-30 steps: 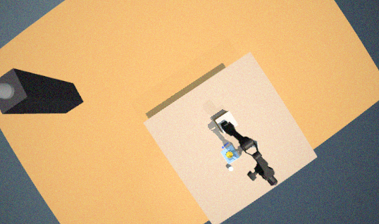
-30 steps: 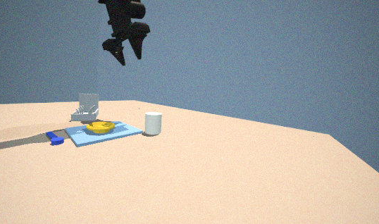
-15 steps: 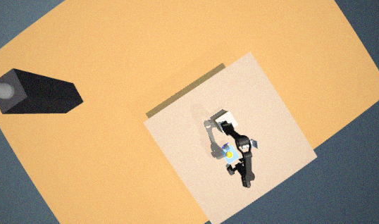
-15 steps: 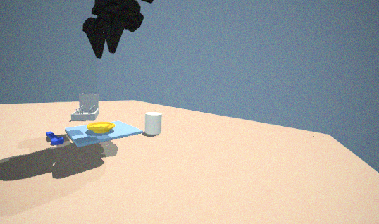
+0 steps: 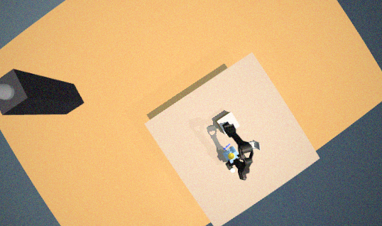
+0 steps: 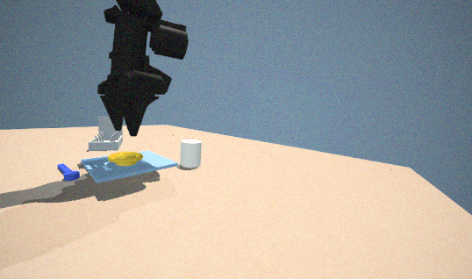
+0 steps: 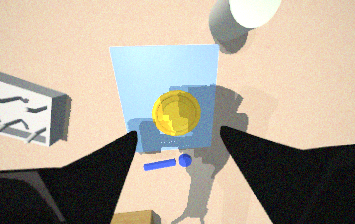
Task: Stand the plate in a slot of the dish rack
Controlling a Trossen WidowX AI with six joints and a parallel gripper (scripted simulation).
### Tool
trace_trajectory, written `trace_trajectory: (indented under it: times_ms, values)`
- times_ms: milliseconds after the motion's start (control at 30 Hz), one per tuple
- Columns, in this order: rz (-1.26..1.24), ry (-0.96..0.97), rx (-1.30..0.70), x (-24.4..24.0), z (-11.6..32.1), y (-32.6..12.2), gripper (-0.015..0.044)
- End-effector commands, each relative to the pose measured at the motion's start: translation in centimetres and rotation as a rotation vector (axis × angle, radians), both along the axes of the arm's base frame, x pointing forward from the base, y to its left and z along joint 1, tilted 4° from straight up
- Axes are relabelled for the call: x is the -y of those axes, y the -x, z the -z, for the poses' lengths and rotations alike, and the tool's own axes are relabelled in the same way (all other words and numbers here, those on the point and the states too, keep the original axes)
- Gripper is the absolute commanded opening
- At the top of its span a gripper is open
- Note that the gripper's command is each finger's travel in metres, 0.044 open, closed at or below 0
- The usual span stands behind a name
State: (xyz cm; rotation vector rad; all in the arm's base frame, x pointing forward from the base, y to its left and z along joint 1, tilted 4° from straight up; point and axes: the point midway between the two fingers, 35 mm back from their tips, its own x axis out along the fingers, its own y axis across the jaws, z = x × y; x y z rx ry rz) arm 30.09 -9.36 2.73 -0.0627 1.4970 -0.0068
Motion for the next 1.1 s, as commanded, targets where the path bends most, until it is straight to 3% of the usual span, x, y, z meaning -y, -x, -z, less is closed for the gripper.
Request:
trace_trajectory:
  times_ms: [0,1067]
  values:
    - [0.005,0.002,0.017,0.0,0.0,-0.2,0.0400]
    - [0.005,0.002,0.016,0.3,5.2,-0.4,0.0400]
